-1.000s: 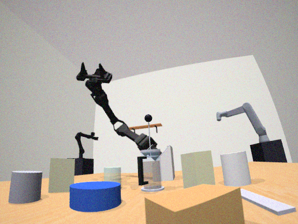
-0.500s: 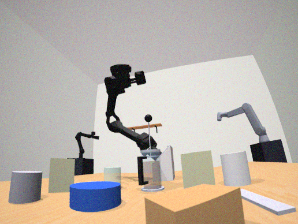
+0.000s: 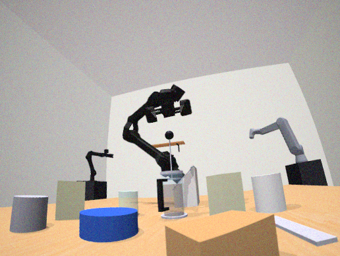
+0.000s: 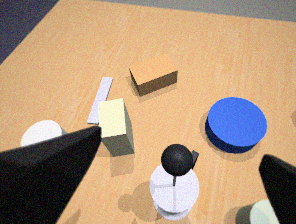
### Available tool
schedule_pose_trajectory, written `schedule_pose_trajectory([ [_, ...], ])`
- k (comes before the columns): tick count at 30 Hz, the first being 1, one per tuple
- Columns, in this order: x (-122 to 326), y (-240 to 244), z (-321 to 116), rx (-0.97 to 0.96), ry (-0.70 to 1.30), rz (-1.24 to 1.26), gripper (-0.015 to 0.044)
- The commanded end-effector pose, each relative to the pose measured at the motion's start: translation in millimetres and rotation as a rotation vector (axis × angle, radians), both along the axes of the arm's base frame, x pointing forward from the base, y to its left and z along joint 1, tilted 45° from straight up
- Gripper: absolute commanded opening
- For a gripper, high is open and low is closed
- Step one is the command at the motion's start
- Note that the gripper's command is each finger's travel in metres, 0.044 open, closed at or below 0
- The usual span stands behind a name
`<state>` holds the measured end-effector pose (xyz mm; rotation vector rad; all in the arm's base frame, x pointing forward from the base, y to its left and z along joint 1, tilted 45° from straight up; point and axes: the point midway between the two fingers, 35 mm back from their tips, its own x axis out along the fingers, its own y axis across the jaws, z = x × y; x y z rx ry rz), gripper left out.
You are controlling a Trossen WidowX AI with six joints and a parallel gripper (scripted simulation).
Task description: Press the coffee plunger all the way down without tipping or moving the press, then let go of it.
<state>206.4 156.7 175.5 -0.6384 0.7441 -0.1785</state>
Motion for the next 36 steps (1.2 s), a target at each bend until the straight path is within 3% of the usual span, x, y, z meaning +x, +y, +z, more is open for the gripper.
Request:
schedule_pose_trajectory([
  [1, -17.6, -3.7, -14.0, -0.118, -0.195, 0.044, 0.0440],
  [8, -17.5, -34.3, -46.0, -0.118, -0.193, 0.047, 0.0440],
  [36, 11.6, -48.0, -60.6, -0.115, -0.191, 0.047, 0.0440],
])
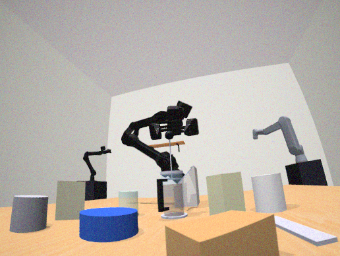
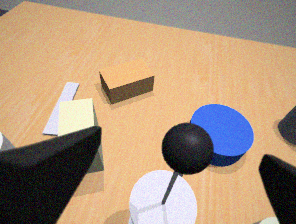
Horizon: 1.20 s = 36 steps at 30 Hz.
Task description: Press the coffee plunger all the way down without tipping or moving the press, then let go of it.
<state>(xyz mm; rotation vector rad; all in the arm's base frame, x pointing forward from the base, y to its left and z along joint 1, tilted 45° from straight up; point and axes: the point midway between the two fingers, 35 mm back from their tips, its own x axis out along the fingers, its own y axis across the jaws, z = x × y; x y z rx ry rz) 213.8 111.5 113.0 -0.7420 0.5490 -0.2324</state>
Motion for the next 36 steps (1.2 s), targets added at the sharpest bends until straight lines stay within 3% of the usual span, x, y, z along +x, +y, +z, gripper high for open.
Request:
schedule_pose_trajectory([
  [1, 5.5, -3.6, 1.7, 0.002, -0.014, -0.001, 0.0440],
  [5, 8.8, -5.6, 1.4, 0.001, -0.018, -0.001, 0.0440],
  [17, 8.8, -5.6, 1.4, 0.001, -0.018, -0.001, 0.0125],
  [36, 10.2, -12.1, -8.9, 0.003, -0.014, -0.003, 0.0117],
])
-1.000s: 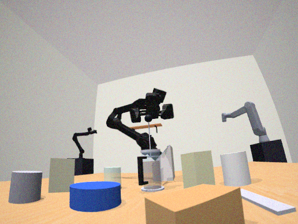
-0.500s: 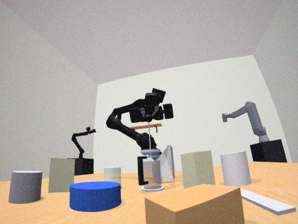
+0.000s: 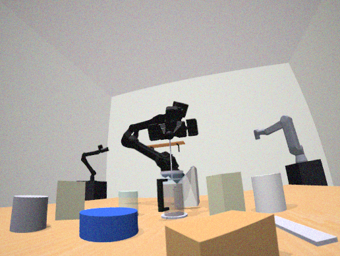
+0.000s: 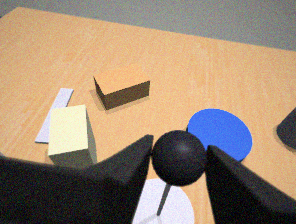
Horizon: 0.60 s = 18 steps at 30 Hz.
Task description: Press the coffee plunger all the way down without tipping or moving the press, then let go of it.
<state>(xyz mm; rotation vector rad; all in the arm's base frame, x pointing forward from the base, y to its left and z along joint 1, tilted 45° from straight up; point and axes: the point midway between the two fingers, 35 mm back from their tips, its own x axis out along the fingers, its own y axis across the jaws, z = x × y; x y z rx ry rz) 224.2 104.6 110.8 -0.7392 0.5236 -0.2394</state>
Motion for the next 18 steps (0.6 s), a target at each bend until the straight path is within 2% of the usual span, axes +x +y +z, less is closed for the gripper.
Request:
schedule_pose_trajectory([
  [1, 0.0, -6.1, -8.1, 0.004, 0.013, -0.006, 0.0117],
  [18, 2.9, -21.8, -31.2, 0.008, 0.021, -0.008, 0.0117],
])
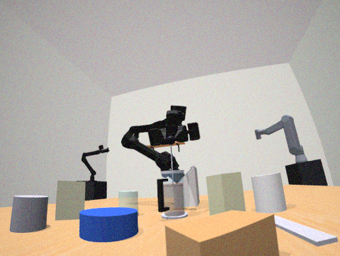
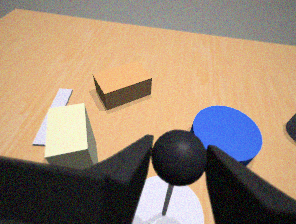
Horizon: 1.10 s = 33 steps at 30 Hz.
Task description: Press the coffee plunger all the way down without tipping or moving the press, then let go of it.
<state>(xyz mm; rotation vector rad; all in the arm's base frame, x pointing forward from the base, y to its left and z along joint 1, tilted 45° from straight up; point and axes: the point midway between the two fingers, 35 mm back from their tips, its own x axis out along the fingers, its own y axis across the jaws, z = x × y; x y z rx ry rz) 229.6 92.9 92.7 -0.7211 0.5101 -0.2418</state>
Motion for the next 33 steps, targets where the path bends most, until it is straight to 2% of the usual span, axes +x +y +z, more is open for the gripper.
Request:
schedule_pose_trajectory([
  [1, -2.3, -11.1, -14.5, -0.008, 0.037, -0.007, 0.0117],
  [33, 5.8, -46.3, -50.0, -0.015, 0.025, 0.001, 0.0117],
])
